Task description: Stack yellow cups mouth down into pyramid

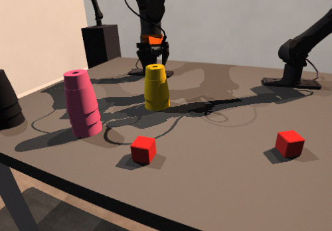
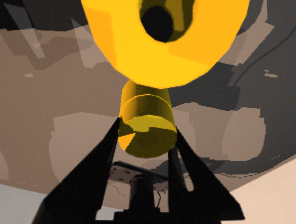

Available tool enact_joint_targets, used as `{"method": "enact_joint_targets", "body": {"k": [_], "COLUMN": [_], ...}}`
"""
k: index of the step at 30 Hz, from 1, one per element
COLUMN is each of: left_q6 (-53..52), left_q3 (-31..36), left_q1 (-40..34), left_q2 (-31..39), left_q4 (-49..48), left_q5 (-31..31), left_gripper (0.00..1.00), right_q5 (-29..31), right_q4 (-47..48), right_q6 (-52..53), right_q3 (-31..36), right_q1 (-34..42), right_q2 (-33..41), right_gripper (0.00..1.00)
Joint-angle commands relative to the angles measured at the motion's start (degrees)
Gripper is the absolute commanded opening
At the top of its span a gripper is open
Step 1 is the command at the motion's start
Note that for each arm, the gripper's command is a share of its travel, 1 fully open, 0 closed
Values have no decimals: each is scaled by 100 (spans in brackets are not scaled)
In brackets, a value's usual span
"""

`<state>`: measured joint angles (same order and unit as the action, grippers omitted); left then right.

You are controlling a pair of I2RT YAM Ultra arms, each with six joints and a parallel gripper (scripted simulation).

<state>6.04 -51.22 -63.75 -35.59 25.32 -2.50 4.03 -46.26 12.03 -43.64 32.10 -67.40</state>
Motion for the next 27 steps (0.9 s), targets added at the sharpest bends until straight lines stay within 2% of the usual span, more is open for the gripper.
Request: {"method": "enact_joint_targets", "body": {"k": [1,20,23,25,27], "left_q6": [37,37,37,37,37], "left_q3": [29,29,29,29,29], "left_q1": [-64,-64,-64,-64,-64], "left_q2": [139,139,139,139,139], "left_q4": [-112,-112,-112,-112,-112], "left_q5": [-41,-41,-41,-41,-41], "left_gripper": [100,100,100,100,100], "right_q5": [-3,20,20,20,20], "right_q4": [124,153,153,153,153], "right_q6": [-21,-7,-7,-7,-7], "right_q3": [90,109,109,109,109], "right_q1": [-58,-24,-24,-24,-24], "right_q2": [66,7,7,7,7], "right_gripper": [0,0,34,34,57]}}
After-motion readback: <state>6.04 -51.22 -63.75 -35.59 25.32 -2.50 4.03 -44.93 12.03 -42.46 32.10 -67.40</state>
